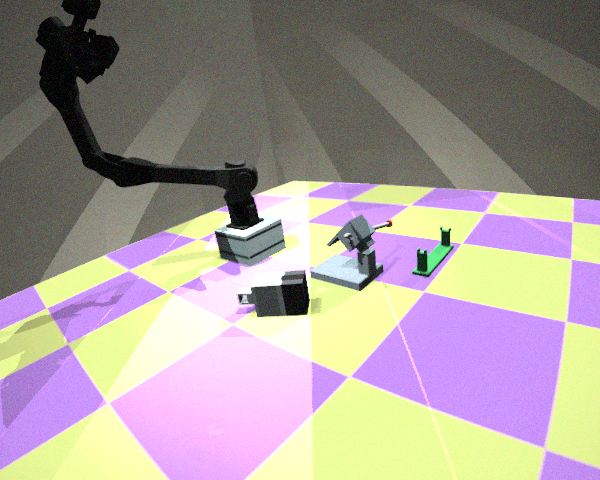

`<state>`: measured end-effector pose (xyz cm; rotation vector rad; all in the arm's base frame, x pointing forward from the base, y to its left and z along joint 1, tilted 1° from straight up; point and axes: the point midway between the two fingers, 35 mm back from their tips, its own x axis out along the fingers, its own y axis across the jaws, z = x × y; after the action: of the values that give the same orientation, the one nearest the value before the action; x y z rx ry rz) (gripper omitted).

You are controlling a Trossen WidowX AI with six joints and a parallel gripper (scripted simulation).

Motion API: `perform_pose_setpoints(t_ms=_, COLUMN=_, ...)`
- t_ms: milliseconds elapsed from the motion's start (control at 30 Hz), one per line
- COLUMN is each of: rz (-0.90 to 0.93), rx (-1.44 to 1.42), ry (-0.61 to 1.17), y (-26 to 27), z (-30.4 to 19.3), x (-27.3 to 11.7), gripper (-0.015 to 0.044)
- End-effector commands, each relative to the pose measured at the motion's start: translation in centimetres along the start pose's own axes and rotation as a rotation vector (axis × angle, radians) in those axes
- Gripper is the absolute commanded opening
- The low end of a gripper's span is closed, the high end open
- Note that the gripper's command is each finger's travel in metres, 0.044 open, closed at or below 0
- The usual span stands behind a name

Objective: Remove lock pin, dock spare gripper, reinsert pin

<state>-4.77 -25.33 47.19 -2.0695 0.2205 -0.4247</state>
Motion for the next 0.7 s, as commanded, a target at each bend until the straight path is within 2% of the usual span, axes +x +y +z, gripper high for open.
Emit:
perform_pose_setpoints(t_ms=0, rz=-0.002, rx=0.006, ry=-0.002, y=-0.1, z=0.1, x=0.0, gripper=0.0374)
perform_pose_setpoints(t_ms=100, rz=-0.026, rx=0.069, ry=-0.031, y=-1.9, z=1.4, x=0.4, gripper=0.0300)
perform_pose_setpoints(t_ms=400, rz=0.031, rx=-0.028, ry=-0.234, y=-10.4, z=12.7, x=4.9, gripper=0.0300)
perform_pose_setpoints(t_ms=667, rz=0.199, rx=-0.075, ry=-0.443, y=-13.0, z=25.1, x=9.5, gripper=0.0300)
